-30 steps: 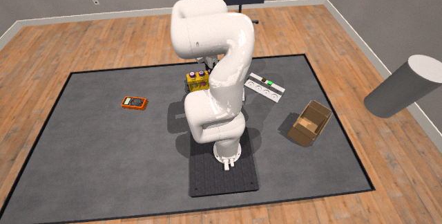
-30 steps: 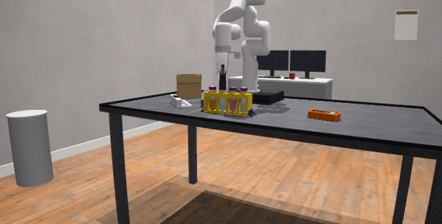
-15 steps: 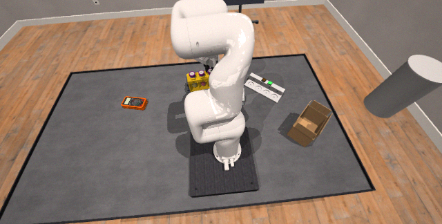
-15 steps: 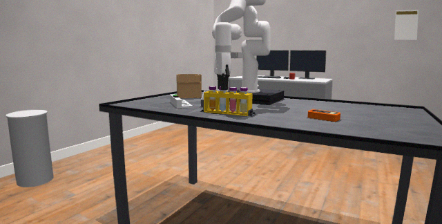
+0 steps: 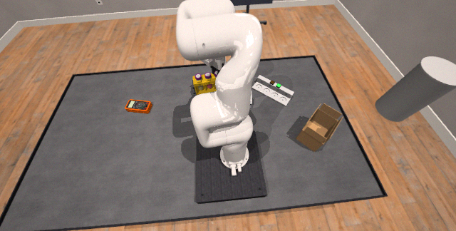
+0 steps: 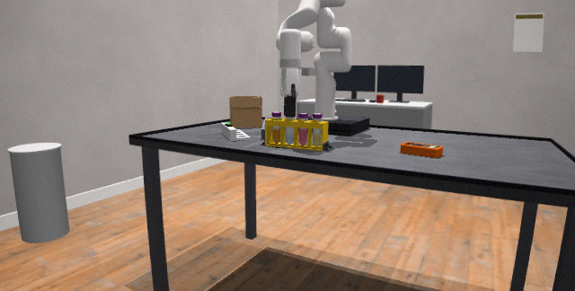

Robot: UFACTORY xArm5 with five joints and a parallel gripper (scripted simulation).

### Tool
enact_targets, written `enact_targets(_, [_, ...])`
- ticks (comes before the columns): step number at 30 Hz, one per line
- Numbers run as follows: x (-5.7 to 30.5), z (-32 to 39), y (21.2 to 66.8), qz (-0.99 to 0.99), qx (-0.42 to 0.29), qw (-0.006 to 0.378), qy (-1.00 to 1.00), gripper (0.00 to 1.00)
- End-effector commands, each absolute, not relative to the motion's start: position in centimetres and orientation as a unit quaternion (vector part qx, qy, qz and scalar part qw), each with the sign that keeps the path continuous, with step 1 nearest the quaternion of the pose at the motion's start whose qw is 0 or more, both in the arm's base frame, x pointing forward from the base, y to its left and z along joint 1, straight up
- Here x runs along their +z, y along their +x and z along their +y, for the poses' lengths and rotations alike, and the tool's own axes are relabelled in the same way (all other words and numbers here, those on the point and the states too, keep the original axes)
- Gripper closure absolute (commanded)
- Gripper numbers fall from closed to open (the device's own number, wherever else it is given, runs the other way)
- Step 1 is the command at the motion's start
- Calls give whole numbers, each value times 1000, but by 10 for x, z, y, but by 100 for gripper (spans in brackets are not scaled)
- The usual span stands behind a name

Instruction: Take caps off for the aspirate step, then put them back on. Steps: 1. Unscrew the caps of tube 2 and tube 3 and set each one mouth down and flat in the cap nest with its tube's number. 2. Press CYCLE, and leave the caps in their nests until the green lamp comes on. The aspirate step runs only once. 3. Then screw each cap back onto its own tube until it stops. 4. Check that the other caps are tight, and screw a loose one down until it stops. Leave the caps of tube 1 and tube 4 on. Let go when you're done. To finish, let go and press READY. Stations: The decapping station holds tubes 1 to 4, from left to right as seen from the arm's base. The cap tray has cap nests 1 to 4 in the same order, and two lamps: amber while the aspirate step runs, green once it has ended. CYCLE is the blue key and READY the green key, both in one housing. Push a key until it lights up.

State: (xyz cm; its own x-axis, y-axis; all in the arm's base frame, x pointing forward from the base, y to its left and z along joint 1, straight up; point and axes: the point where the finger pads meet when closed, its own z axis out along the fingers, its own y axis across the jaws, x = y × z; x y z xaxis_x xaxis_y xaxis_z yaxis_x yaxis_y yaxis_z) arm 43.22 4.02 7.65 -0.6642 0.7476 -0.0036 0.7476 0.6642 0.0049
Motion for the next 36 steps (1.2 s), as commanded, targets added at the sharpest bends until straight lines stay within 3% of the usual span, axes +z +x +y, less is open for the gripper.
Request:
enact_targets(1, [78, 40, 434, 891, 5, 3, 453, 100])
enact_targets(16, [77, 40, 434, 663, 6, 1, 748, 100])
enact_targets(29, [77, 40, 434, 435, 6, -1, 900, 100])
enact_targets(36, [77, 40, 434, 426, 6, -1, 905, 100])
